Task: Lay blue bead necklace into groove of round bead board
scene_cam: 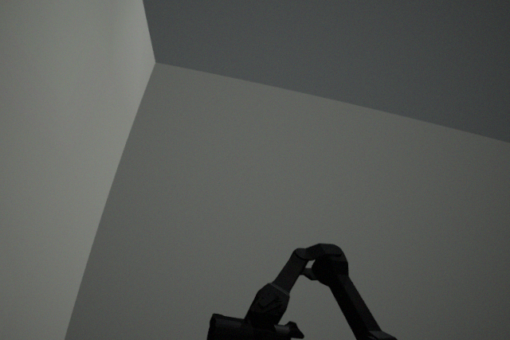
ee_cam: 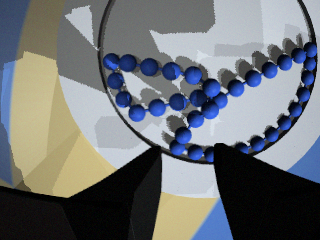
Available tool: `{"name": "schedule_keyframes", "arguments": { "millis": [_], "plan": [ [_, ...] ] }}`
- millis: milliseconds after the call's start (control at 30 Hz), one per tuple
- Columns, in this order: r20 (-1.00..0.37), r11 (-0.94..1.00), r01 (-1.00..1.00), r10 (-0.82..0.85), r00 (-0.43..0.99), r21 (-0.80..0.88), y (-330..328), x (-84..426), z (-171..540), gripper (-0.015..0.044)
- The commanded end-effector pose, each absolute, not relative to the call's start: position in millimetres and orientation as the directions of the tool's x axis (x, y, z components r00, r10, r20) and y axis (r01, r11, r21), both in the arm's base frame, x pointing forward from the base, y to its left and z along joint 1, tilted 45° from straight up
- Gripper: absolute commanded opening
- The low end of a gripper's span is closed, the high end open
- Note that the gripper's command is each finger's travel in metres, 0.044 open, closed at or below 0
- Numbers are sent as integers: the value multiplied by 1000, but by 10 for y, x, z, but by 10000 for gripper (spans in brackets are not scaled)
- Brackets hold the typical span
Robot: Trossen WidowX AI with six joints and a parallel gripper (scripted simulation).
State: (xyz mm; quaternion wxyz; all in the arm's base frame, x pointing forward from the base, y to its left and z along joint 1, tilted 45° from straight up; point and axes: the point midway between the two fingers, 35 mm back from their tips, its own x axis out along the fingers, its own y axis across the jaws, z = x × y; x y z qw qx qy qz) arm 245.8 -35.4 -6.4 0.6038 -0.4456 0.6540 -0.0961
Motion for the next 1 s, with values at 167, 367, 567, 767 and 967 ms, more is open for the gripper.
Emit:
{"name": "schedule_keyframes", "arguments": {
  "millis": [167, 367, 567, 767, 967],
  "plan": [
    [-704, 581, -474, -700, 125, -662, -442, 2469, -158, 120],
    [-703, 580, -476, -700, 124, -661, -511, 2476, -226, 120],
    [-703, 579, -477, -701, 124, -661, -563, 2478, -273, 120],
    [-705, 585, -470, -698, 122, -661, -548, 2483, -258, 0],
    [-705, 585, -470, -698, 122, -661, -548, 2483, -258, 0]
  ]
}}
